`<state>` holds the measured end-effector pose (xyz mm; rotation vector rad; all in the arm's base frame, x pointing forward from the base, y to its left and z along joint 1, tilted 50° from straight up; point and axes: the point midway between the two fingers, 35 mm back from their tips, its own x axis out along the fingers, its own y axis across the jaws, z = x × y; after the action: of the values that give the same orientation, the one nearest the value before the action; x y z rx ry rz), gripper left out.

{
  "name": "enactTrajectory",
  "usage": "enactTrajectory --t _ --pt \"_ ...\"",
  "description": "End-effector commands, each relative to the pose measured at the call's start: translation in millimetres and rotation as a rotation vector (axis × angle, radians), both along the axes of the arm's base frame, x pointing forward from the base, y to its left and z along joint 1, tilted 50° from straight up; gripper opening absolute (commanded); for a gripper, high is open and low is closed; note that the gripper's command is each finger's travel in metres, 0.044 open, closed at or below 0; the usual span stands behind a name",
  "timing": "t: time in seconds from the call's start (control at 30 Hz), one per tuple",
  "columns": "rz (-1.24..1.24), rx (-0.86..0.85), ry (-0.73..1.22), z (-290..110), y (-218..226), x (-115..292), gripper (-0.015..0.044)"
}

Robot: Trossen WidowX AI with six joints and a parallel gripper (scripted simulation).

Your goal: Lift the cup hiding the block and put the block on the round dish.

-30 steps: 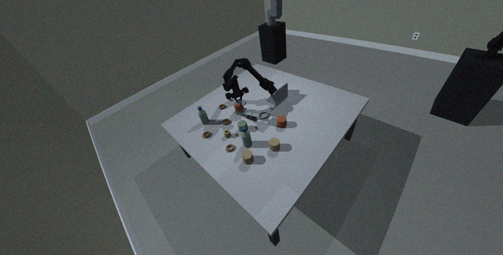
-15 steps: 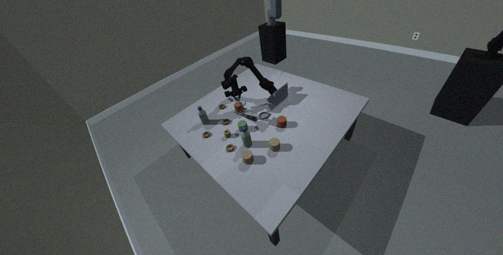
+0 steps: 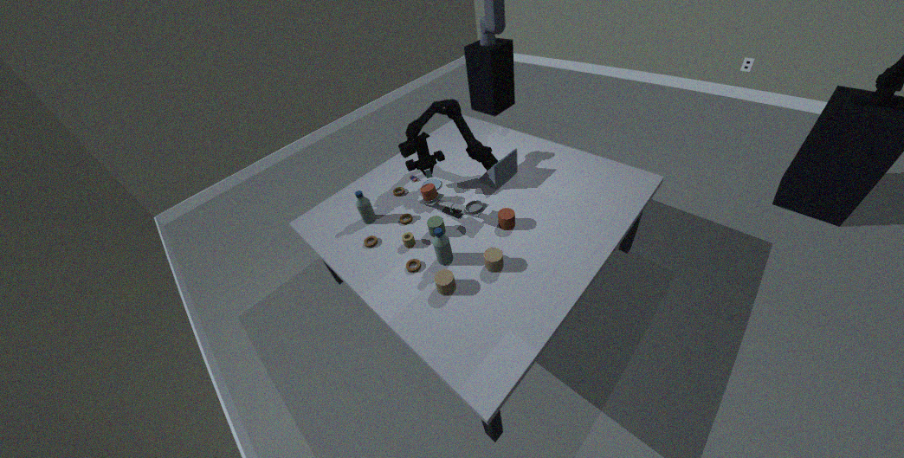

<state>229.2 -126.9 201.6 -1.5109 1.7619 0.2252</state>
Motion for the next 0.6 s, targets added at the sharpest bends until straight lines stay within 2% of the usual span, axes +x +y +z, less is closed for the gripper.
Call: enactTrajectory --t 0.0,0.57 --pt "0.004 -0.007 0.009 -0.5 -4.0 -3.7 0.0" --pt "0.004 -0.01 0.008 -25.6 -34.5 -3.4 0.0"
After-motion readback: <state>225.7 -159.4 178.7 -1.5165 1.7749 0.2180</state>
